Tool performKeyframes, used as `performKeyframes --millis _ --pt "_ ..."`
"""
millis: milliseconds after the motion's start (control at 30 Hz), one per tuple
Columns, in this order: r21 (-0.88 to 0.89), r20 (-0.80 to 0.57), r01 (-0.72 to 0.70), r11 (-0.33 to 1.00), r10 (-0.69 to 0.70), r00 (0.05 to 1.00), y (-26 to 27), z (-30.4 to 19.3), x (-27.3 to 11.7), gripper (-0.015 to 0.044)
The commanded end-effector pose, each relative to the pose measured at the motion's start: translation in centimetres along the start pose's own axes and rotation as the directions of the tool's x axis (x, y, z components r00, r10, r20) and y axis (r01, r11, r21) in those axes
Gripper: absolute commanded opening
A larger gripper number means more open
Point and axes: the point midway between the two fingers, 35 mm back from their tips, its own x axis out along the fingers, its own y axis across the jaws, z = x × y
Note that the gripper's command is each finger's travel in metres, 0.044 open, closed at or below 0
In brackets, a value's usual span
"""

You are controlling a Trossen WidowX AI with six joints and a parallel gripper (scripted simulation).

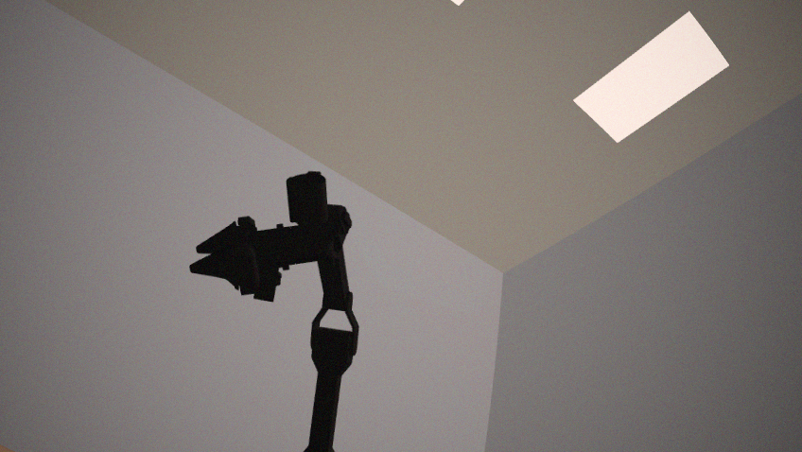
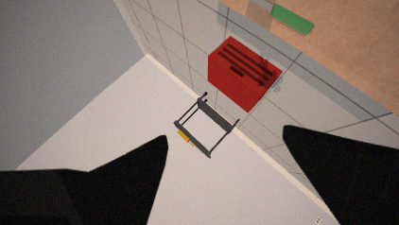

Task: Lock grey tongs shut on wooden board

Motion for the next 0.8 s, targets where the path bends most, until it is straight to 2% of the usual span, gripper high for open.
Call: performKeyframes --millis 0,100,200,300,400,567,767 --pt "0.000 0.000 0.000 1.000 0.000 1.000 0.0 0.0 0.0 0.0426" --pt "0.066 0.000 0.053 0.996 -0.053 0.999 -1.6 0.3 -0.5 0.0440" --pt "0.222 0.009 0.172 0.960 -0.178 0.984 -5.5 1.3 -1.8 0.0440" --pt "0.411 0.037 0.283 0.867 -0.326 0.945 -10.1 3.1 -3.9 0.0440" --pt "0.584 0.085 0.328 0.742 -0.458 0.885 -14.3 5.4 -6.3 0.0440" --pt "0.771 0.174 0.270 0.577 -0.598 0.782 -19.1 9.3 -9.8 0.0440" --pt "0.895 0.298 0.065 0.441 -0.700 0.649 -23.2 14.4 -13.8 0.0440"
